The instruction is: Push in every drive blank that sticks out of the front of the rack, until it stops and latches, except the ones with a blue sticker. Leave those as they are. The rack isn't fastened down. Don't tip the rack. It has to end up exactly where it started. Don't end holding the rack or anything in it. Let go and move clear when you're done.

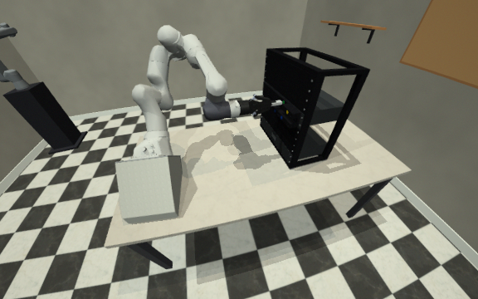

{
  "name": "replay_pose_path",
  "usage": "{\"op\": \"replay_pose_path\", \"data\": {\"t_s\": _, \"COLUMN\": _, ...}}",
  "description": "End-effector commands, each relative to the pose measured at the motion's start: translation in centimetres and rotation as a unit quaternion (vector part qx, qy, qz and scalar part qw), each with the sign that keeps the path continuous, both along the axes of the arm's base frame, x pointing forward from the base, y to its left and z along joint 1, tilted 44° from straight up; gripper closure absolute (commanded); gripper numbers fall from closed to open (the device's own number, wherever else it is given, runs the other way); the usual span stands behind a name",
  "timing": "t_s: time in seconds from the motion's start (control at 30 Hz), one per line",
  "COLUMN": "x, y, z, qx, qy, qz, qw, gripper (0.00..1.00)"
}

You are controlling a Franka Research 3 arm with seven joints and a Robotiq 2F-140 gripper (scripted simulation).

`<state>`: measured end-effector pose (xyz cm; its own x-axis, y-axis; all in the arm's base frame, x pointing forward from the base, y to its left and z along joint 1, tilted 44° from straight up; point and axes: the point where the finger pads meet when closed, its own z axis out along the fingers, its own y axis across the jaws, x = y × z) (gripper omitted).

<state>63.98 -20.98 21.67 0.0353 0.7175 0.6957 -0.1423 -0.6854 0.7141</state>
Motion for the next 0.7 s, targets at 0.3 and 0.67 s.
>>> {"op": "replay_pose_path", "data": {"t_s": 0.3, "x": -5.4, "y": 0.6, "z": -0.7, "qx": -0.001, "qy": 0.003, "qz": -0.001, "qw": 1.0, "gripper": 1.0}}
{"op": "replay_pose_path", "data": {"t_s": 0.67, "x": -7.4, "y": 0.9, "z": -0.9, "qx": -0.001, "qy": 0.003, "qz": -0.001, "qw": 1.0, "gripper": 1.0}}
